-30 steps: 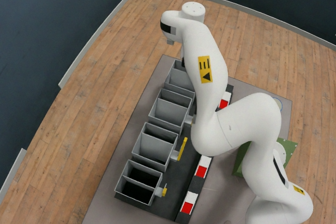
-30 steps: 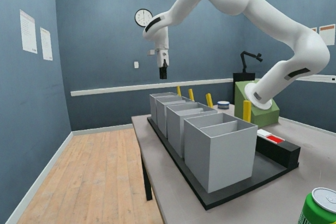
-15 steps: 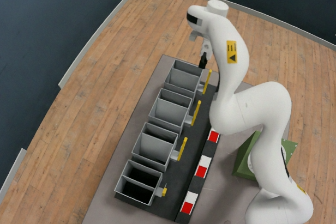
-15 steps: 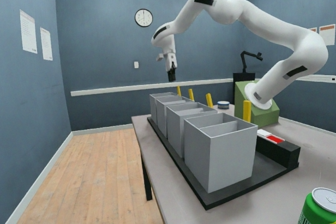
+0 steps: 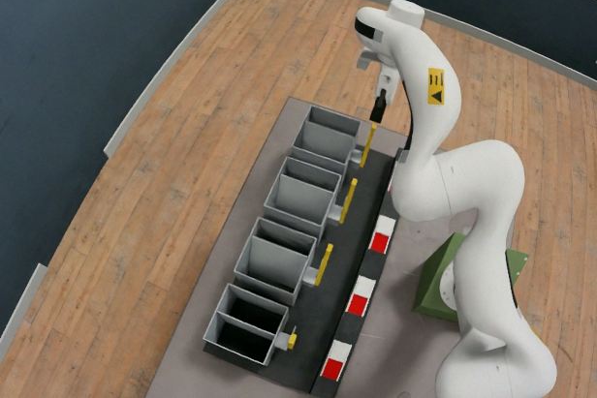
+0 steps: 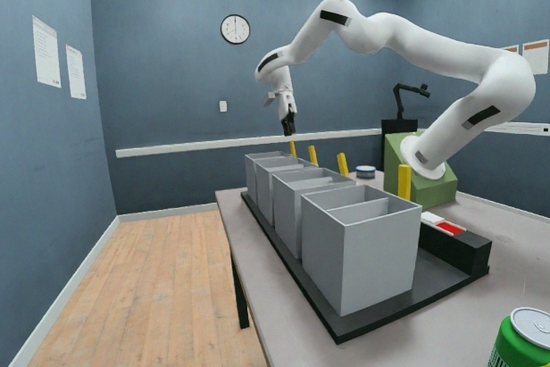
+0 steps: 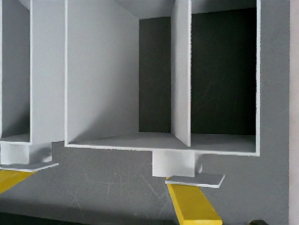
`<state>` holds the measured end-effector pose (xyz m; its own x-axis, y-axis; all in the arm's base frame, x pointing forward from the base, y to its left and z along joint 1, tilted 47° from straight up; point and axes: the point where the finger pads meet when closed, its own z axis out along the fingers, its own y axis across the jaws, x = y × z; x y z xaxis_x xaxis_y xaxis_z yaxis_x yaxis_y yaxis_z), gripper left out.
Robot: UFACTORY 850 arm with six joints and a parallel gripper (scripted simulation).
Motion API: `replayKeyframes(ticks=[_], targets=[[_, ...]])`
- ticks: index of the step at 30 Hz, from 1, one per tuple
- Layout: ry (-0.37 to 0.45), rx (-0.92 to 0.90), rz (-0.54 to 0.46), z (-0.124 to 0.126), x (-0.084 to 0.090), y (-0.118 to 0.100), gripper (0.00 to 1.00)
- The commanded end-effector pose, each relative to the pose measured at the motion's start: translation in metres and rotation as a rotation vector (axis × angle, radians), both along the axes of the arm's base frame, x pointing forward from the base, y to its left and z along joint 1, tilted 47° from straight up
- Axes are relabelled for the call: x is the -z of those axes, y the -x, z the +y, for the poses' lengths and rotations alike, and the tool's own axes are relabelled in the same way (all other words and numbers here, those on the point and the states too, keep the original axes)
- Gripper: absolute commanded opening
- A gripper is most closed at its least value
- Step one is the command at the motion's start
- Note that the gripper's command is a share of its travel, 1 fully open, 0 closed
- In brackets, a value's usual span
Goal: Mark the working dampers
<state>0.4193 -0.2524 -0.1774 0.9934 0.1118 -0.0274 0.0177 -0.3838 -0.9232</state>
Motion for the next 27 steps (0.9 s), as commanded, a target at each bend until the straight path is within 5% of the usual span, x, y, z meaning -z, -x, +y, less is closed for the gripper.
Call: replayKeyframes(ticks=[1,27], targets=[[-0.003,0.0,0.0,-0.002,0.0,0.0,0.39],[-0.003,0.0,0.0,0.012,0.006,0.002,0.39]])
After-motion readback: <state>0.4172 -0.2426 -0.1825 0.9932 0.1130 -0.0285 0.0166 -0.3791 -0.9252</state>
